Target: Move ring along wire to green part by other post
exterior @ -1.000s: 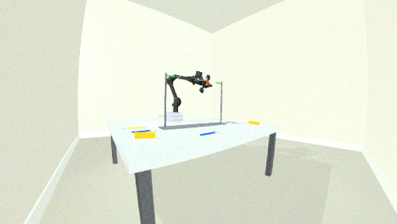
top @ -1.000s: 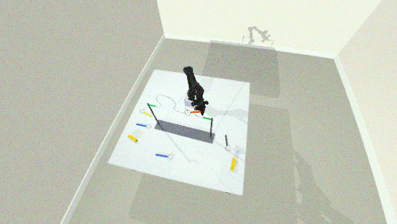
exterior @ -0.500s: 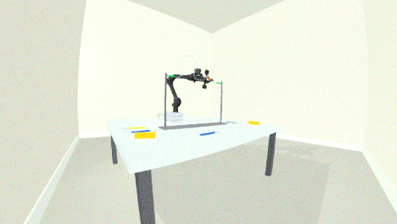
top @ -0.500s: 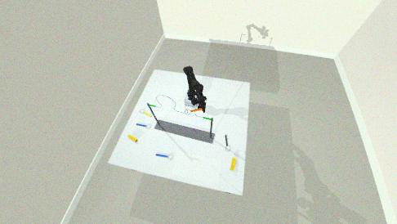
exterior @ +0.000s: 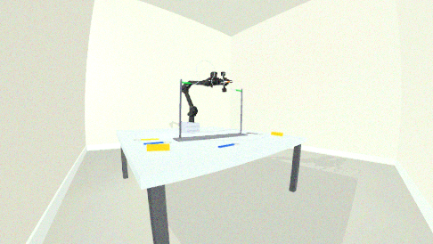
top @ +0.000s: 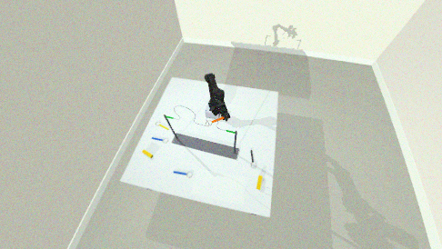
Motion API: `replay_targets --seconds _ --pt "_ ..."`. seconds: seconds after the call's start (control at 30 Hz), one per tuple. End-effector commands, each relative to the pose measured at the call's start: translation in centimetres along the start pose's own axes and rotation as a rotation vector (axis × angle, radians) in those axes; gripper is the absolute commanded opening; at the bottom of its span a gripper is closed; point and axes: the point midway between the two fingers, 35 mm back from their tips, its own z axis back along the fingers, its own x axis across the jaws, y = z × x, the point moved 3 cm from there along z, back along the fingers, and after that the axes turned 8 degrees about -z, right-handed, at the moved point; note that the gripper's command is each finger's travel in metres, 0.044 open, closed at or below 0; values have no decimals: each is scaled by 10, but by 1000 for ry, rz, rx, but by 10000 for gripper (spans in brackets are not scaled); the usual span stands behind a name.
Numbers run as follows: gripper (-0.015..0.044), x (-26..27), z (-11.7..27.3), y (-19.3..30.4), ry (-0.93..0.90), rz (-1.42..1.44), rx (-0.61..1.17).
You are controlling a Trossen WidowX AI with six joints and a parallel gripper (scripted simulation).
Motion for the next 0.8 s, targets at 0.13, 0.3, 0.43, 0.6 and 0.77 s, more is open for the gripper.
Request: replay_targets --seconds 0.13,0.3,0.43,0.6,0.77 --pt "-150 21 4 3 -57 -92 25" --pt "-150 28 6 2 -69 -115 30" --pt "-150 31 7 1 -68 -112 29" --pt "-150 32 7 1 -50 -79 23" --pt "-150 31 7 1 -18 -19 11"
